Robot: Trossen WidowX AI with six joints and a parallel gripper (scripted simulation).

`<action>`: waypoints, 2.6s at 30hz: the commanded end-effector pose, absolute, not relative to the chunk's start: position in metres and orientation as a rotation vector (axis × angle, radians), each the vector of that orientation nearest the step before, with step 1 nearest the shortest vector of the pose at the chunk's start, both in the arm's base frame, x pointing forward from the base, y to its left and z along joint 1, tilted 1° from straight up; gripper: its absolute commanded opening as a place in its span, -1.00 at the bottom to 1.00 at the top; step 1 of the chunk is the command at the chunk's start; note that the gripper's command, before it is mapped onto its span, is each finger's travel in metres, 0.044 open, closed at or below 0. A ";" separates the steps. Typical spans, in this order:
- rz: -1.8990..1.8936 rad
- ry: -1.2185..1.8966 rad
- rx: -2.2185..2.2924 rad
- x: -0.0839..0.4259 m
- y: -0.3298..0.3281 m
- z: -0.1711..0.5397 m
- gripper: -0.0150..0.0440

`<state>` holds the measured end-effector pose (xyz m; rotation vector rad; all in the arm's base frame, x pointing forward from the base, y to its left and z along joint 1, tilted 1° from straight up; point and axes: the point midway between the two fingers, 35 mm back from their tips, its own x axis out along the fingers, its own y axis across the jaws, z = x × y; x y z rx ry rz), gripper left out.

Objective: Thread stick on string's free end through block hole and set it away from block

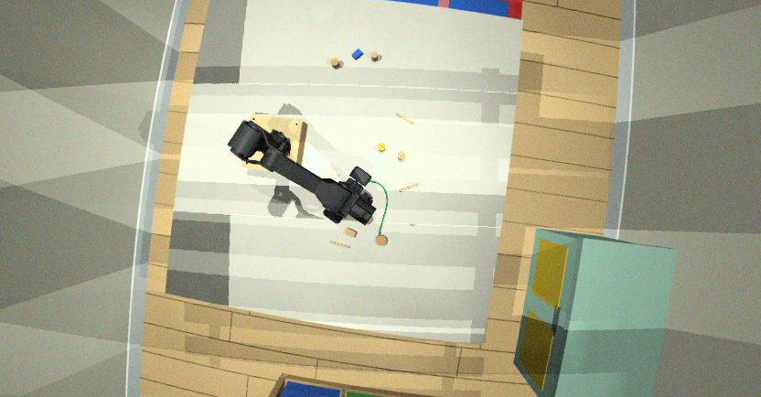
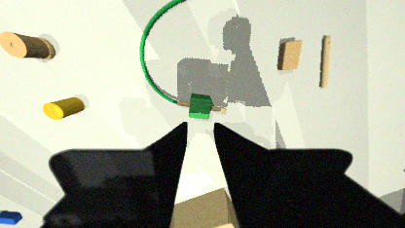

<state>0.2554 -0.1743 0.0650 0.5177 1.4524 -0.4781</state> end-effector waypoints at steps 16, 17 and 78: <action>0.637 1.443 -0.674 0.233 -0.193 0.062 -0.08; 0.637 1.443 -0.674 0.233 -0.193 0.062 -0.08; 0.637 1.443 -0.674 0.235 -0.194 -0.014 -0.08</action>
